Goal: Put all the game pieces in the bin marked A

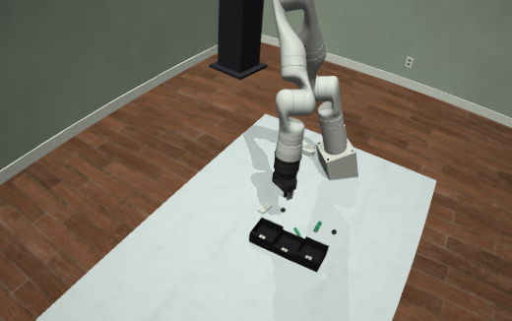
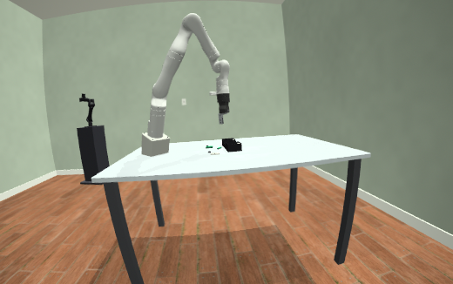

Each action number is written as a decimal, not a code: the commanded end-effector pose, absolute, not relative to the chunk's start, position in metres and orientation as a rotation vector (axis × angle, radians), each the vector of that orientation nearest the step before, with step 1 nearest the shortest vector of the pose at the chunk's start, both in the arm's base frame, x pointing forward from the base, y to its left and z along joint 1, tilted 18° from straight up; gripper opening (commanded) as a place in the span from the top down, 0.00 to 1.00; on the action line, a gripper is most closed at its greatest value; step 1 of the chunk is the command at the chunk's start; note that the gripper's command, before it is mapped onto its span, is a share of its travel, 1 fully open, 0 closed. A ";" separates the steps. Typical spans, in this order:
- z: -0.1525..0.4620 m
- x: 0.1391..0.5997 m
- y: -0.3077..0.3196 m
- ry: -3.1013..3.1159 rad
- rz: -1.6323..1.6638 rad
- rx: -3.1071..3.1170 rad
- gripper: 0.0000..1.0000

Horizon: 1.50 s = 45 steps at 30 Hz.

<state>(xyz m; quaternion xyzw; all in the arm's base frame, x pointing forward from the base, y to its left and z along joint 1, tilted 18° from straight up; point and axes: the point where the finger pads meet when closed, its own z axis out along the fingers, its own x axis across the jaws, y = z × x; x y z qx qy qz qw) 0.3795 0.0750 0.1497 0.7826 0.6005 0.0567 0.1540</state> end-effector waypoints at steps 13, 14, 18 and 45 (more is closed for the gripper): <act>0.088 0.466 0.045 0.968 0.253 2.695 0.69; 0.088 0.466 0.045 0.902 0.263 2.722 0.69; 0.088 0.466 0.045 0.629 0.301 2.814 0.69; 0.088 0.466 0.045 -1.048 0.464 2.827 0.69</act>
